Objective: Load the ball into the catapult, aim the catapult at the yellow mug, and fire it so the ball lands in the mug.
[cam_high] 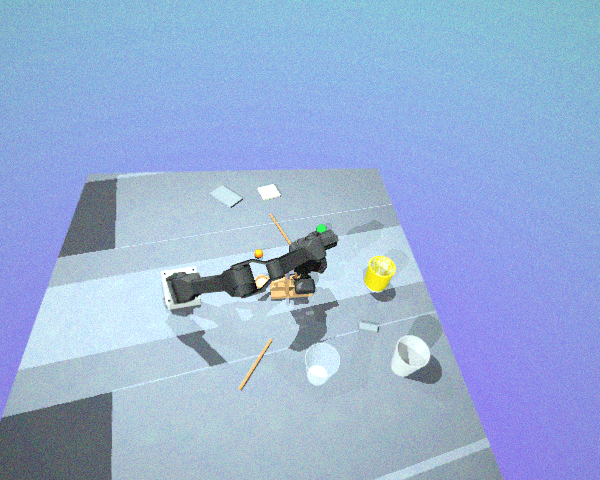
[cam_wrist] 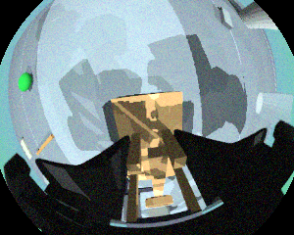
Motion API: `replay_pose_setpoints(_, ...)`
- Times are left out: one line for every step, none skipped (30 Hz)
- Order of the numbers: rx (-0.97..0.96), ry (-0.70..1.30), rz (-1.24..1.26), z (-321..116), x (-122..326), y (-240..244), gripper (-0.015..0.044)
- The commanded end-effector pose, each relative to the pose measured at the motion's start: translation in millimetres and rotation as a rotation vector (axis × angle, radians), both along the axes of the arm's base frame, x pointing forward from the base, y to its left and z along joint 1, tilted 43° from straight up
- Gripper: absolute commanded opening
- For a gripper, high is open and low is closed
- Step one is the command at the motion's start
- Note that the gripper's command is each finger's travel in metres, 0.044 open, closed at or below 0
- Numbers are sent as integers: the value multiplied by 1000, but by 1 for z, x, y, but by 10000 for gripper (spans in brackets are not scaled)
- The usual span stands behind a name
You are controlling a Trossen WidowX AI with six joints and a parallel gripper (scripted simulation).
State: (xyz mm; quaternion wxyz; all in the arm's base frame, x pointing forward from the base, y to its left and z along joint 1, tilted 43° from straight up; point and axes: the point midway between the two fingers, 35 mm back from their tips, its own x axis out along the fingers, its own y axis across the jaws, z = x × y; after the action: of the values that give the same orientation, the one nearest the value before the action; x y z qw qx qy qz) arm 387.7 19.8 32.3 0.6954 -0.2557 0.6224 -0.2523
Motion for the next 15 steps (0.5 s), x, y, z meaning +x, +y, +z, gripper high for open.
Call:
replay_pose_setpoints(0,-3,1,1,0,1,0)
replay_pose_setpoints(0,-3,1,1,0,1,0)
replay_pose_setpoints(0,-3,1,1,0,1,0)
replay_pose_setpoints(0,-3,1,1,0,1,0)
replay_pose_setpoints(0,-3,1,1,0,1,26)
replay_pose_setpoints(0,-3,1,1,0,1,53)
replay_pose_setpoints(0,-3,1,1,0,1,79)
replay_pose_setpoints(0,-3,1,1,0,1,105)
replay_pose_setpoints(0,-3,1,1,0,1,131)
replay_pose_setpoints(0,-3,1,1,0,1,157)
replay_pose_setpoints(0,-3,1,1,0,1,184)
replay_pose_setpoints(0,-3,1,1,0,1,210)
replay_pose_setpoints(0,-3,1,1,0,1,236)
replay_pose_setpoints(0,-3,1,1,0,1,262)
replay_pose_setpoints(0,-3,1,1,0,1,289)
